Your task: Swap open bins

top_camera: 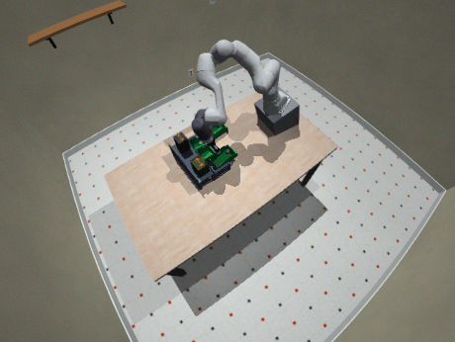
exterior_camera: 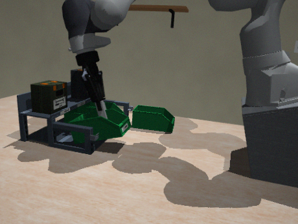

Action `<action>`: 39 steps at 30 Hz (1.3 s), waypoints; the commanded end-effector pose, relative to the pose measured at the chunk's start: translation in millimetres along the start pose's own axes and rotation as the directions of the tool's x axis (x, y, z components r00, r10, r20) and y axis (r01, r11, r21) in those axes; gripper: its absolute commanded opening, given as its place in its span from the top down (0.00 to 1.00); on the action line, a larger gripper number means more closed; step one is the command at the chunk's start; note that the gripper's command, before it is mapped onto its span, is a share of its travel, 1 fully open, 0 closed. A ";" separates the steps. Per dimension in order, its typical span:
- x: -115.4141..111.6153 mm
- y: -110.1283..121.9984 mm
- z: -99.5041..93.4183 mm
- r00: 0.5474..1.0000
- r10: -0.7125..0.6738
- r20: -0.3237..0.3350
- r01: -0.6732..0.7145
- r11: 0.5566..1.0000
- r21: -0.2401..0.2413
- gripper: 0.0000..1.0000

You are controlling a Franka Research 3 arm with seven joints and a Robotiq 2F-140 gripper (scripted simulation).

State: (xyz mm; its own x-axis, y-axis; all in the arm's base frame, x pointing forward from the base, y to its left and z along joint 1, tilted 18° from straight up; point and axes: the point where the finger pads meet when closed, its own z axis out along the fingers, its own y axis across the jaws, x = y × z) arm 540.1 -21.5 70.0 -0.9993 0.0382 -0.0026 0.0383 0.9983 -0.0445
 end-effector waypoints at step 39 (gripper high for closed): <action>-5.5 1.3 5.0 1.000 0.000 0.008 0.000 1.000 -0.003 1.00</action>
State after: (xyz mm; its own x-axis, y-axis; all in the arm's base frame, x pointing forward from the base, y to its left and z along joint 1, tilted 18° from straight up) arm 542.2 -21.8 63.6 -0.9994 0.0344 -0.0026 0.0345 0.9984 -0.0438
